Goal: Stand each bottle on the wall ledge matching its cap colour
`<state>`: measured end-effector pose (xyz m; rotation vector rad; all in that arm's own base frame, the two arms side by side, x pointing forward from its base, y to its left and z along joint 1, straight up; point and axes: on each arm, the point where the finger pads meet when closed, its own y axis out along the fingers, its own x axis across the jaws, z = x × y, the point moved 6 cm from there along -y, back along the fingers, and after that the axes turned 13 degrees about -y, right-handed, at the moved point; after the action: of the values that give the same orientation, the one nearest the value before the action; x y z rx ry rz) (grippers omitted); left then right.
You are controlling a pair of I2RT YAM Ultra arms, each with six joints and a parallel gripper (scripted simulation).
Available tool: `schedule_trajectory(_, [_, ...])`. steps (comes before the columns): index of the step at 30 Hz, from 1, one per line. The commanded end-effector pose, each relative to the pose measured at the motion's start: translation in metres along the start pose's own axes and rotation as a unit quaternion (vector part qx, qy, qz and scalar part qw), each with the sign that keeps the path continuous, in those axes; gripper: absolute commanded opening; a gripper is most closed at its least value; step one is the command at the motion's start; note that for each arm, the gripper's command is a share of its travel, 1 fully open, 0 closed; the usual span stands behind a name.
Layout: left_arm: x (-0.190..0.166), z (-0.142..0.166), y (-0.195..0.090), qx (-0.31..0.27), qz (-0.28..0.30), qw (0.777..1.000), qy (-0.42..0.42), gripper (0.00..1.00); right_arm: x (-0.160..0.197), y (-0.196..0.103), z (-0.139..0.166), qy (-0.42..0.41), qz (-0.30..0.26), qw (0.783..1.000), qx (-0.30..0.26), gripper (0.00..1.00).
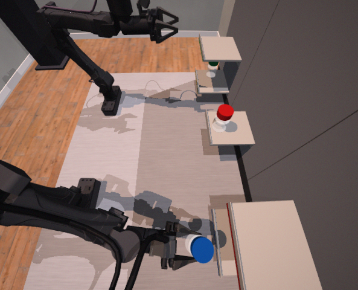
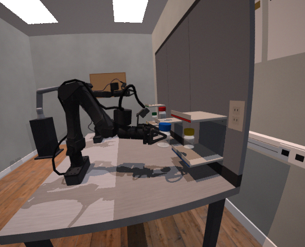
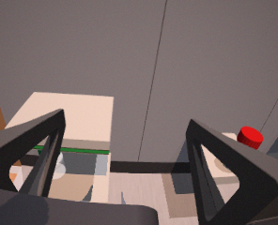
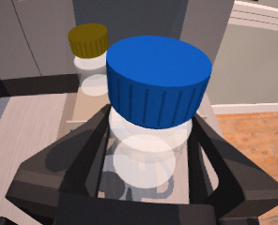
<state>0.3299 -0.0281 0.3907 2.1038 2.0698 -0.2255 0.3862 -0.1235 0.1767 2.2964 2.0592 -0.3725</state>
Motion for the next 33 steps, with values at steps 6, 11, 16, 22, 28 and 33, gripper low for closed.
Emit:
schedule_trajectory(6, [0.021,-0.03,-0.012,0.004,-0.002,1.0,0.008,0.89,-0.017,0.01,0.016,-0.018,0.019,0.997,-0.074,0.52])
schedule_trajectory(11, [0.023,-0.035,-0.013,-0.007,-0.009,1.0,0.007,0.89,-0.017,0.012,0.032,-0.011,0.018,0.998,-0.054,0.52])
schedule_trajectory(16, [0.023,-0.035,-0.013,-0.007,-0.009,1.0,0.007,0.89,-0.018,0.016,0.024,-0.013,0.023,0.998,-0.062,0.52])
schedule_trajectory(22, [0.023,-0.035,-0.013,-0.007,-0.009,1.0,0.007,0.89,-0.017,0.028,0.025,-0.012,0.025,0.998,-0.056,0.52])
schedule_trajectory(28, [0.023,-0.035,-0.013,-0.007,-0.009,1.0,0.007,0.89,-0.016,0.043,0.023,-0.012,0.024,0.998,-0.057,0.52])
schedule_trajectory(33, [0.023,-0.035,-0.013,-0.007,-0.009,1.0,0.007,0.89,-0.016,0.048,0.021,-0.012,0.023,0.998,-0.059,0.52])
